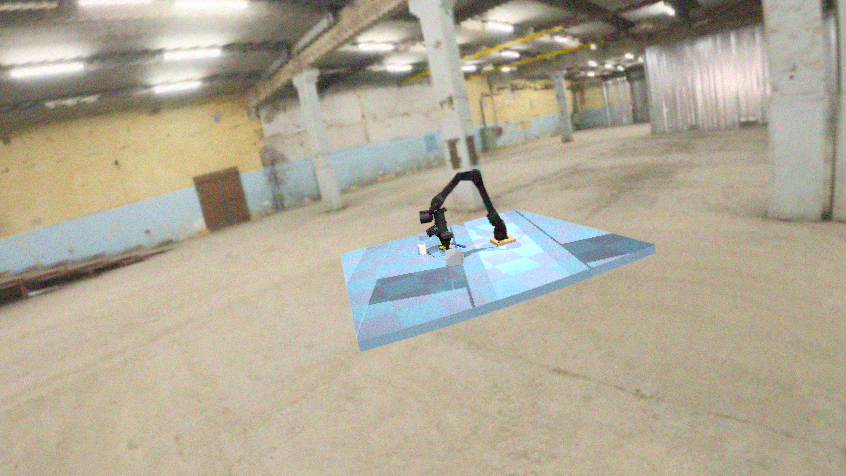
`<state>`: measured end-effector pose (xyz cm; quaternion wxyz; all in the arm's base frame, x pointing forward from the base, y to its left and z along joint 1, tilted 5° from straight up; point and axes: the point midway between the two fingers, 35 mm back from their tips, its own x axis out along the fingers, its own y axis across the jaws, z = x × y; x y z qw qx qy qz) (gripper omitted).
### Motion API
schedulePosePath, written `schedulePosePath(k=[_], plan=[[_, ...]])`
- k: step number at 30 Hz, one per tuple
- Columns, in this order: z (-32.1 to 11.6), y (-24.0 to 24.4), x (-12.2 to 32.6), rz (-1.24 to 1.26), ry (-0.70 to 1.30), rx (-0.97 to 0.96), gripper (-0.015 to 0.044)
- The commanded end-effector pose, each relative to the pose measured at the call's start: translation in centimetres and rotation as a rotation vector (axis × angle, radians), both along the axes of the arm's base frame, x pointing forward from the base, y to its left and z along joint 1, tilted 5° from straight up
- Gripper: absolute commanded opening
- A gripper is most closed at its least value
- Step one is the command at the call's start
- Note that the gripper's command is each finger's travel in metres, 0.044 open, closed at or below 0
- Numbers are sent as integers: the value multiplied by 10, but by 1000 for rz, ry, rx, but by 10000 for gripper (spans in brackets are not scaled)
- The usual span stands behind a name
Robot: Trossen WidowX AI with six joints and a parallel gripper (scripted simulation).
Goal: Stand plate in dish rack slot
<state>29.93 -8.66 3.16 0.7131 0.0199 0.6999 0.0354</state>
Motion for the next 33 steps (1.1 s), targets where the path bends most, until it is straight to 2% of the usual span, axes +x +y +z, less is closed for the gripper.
schedulePosePath(k=[1, 3, 4, 33], plan=[[21, -5, 8, -7, -29, -13, 60], [30, -7, 10, -8, -34, -16, 7], [34, -7, 11, -8, -33, -16, 0], [136, -18, 17, -3, -14, -5, 0]])
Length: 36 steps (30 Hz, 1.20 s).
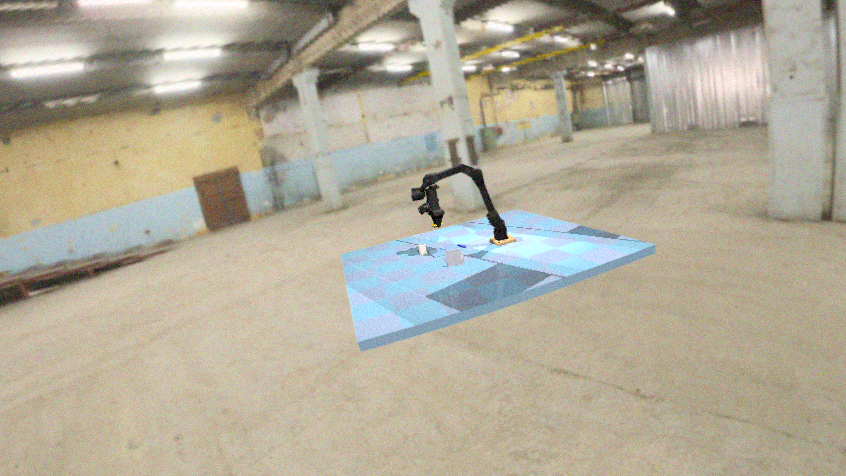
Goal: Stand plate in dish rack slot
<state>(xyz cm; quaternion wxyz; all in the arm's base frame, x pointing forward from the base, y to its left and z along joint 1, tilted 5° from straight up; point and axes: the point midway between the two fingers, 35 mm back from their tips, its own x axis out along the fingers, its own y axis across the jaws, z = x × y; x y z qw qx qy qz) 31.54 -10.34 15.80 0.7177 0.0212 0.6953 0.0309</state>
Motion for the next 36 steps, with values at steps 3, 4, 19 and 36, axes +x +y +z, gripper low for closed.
schedulePosePath(k=[3, 4, 19, 36], plan=[[18, -2, 0, 6, 1, 0, 0], [21, -2, 0, 6, 1, 1, 0], [43, 82, -24, -215, 22, 14, 0], [26, 138, -34, -324, 4, 103, 0]])
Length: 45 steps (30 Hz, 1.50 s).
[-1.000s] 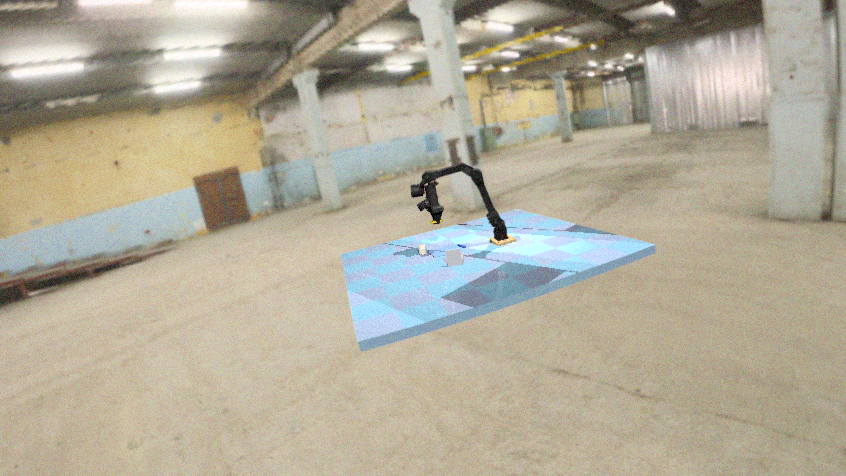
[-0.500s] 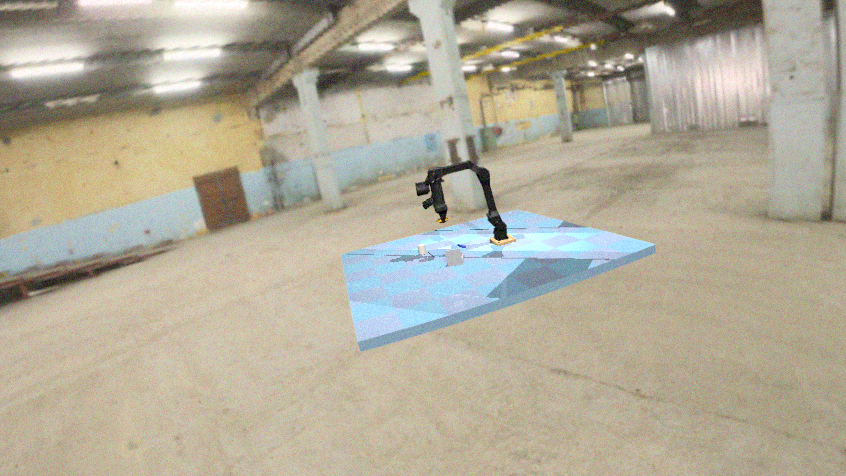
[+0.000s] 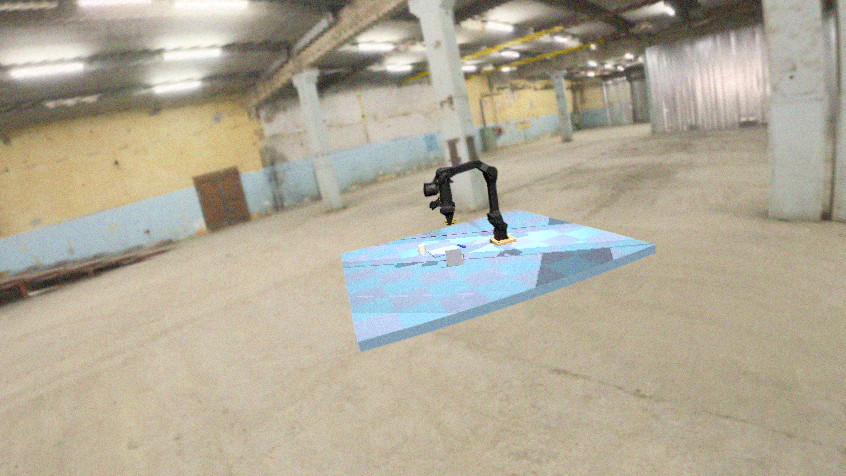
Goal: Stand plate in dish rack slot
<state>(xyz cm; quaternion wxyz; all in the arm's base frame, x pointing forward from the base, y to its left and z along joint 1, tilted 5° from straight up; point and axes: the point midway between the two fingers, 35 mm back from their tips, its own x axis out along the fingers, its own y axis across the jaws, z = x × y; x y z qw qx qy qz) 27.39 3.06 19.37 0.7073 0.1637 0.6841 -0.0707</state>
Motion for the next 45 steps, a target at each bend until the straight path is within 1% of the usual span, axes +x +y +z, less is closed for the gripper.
schedulePosePath(k=[1, 13, 24, 35, 45], plan=[[-13, 5, 11, 30, -26, 52, 0], [-57, 19, 54, 168, -197, 247, 0], [-90, 26, 80, 314, -396, 399, 0], [-114, 28, 91, 473, -623, 513, 0], [-128, 28, 85, 626, -849, 583, 0]])
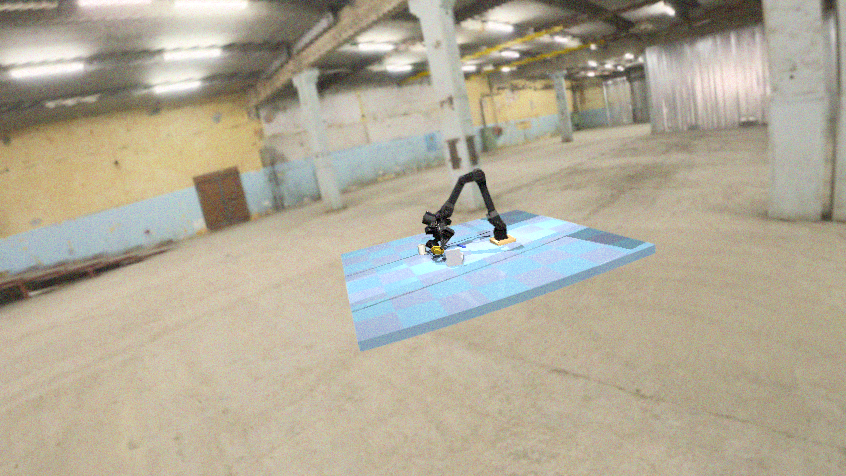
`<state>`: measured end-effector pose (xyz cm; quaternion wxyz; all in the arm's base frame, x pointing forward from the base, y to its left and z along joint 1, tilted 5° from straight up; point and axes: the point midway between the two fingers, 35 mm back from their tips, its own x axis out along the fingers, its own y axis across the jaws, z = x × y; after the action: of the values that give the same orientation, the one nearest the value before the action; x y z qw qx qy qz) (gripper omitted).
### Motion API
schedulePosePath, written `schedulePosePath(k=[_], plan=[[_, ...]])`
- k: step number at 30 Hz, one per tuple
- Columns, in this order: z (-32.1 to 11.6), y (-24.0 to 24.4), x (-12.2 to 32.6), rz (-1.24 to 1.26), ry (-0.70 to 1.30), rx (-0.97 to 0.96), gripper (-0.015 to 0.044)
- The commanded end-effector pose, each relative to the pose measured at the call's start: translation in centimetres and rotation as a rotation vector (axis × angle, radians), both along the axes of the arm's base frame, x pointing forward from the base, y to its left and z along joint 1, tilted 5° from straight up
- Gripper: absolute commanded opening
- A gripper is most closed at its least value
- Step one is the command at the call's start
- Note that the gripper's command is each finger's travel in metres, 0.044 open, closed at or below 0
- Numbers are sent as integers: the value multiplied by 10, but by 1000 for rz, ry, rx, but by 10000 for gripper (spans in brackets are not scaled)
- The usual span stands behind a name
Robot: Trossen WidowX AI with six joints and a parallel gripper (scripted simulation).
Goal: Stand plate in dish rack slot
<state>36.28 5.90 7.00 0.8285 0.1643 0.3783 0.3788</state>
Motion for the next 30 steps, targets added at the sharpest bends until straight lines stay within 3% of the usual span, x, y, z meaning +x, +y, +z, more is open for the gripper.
schedulePosePath(k=[1, 30], plan=[[-5, 0, -5, 46, -91, 33, 0], [-10, 2, -89, 337, -824, 169, 0]])
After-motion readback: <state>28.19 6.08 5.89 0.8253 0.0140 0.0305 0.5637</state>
